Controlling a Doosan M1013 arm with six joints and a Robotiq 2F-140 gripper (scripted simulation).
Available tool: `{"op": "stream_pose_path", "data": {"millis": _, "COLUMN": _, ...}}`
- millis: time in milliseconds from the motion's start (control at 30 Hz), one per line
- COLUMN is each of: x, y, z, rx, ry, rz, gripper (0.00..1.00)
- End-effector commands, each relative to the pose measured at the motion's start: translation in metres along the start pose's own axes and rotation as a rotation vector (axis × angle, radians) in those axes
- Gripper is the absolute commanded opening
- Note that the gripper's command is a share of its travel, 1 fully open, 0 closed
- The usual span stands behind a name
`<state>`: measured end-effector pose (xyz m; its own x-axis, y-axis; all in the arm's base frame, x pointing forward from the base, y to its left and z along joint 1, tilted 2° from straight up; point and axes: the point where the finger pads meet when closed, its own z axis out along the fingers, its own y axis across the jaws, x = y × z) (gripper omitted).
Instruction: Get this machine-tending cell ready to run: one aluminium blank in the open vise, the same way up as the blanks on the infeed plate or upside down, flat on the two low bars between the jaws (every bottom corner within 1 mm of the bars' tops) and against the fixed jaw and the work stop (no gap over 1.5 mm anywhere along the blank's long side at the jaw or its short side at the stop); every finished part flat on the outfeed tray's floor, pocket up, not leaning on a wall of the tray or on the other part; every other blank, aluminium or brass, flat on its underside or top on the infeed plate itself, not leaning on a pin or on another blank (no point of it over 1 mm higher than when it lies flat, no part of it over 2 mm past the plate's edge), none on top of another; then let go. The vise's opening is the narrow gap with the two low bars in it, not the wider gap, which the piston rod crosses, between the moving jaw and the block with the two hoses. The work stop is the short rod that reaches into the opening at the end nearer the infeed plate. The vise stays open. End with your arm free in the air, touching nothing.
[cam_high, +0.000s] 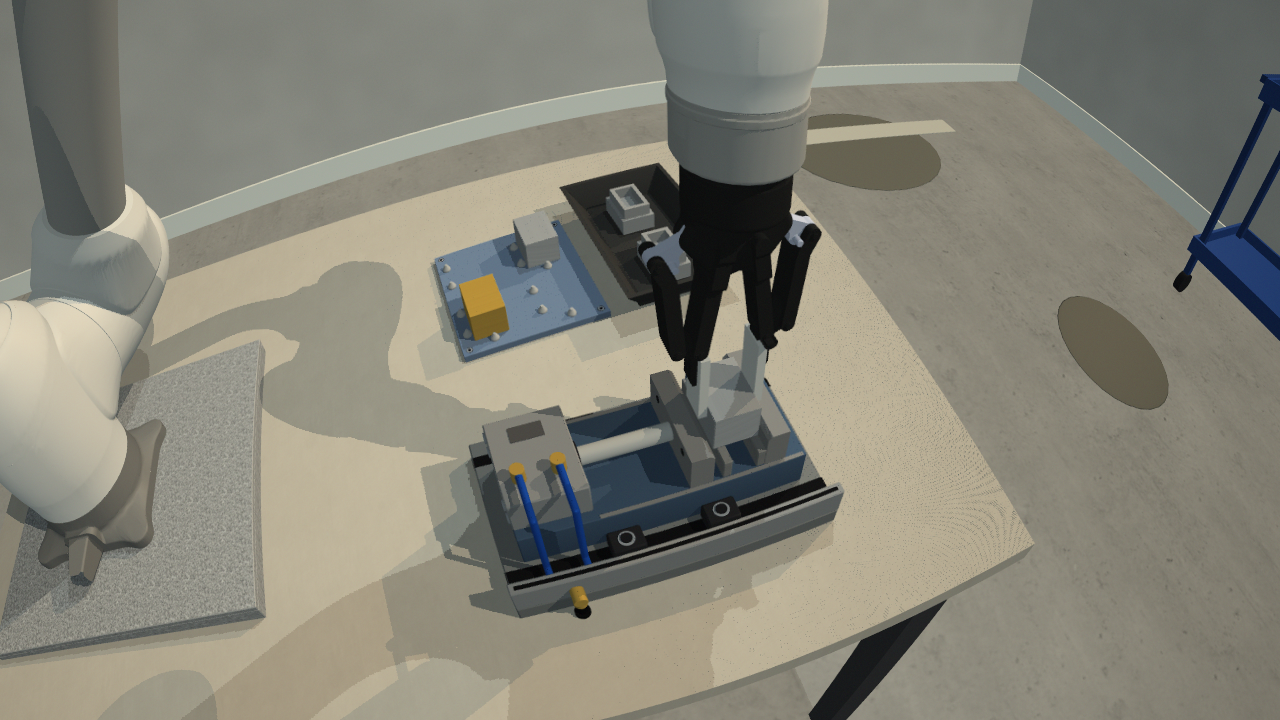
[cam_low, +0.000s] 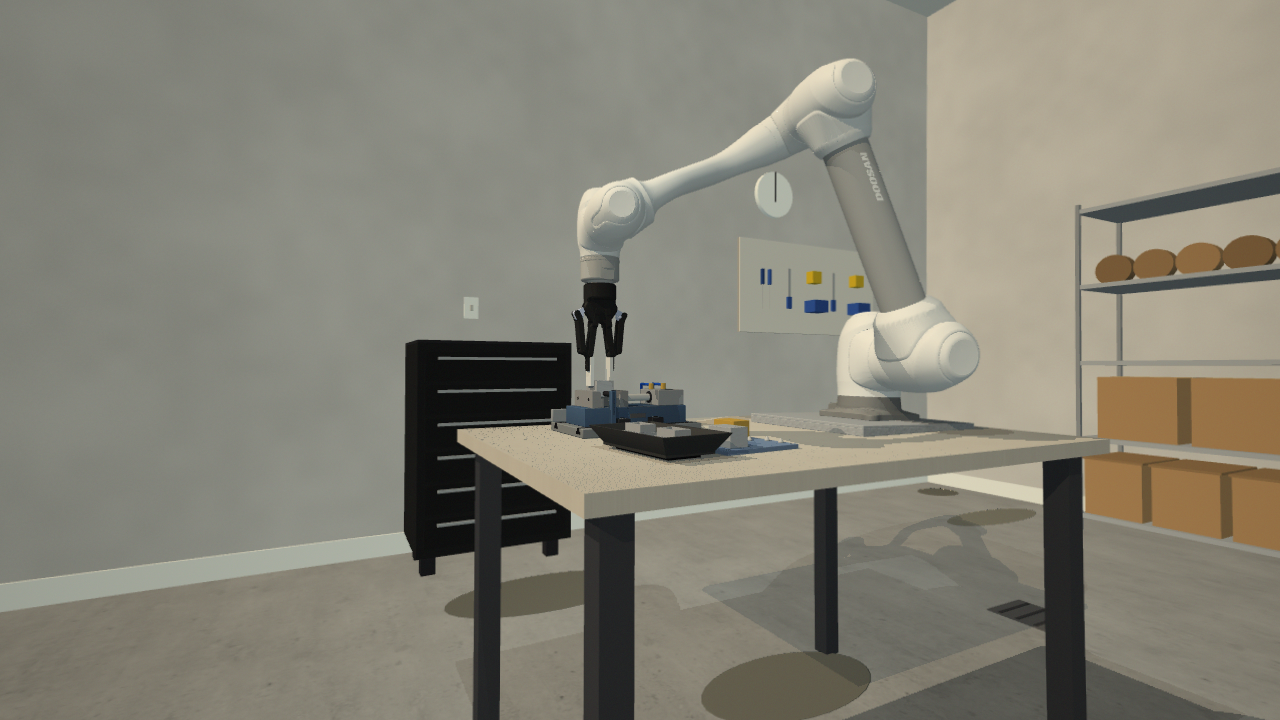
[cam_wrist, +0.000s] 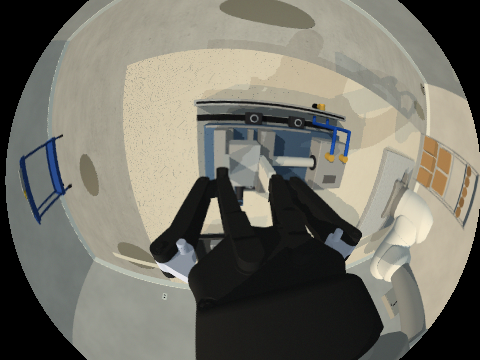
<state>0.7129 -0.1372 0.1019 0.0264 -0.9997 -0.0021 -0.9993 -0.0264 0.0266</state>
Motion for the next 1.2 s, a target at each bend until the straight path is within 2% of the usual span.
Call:
{"op": "stream_pose_path", "data": {"millis": 0, "x": -0.0009, "y": -0.0003, "z": -0.0002, "rx": 0.000, "ry": 0.000, "rz": 0.000, "gripper": 0.00}}
{"op": "stream_pose_path", "data": {"millis": 1167, "x": -0.0038, "y": -0.0014, "z": -0.0002, "rx": 0.000, "ry": 0.000, "rz": 0.000, "gripper": 0.00}}
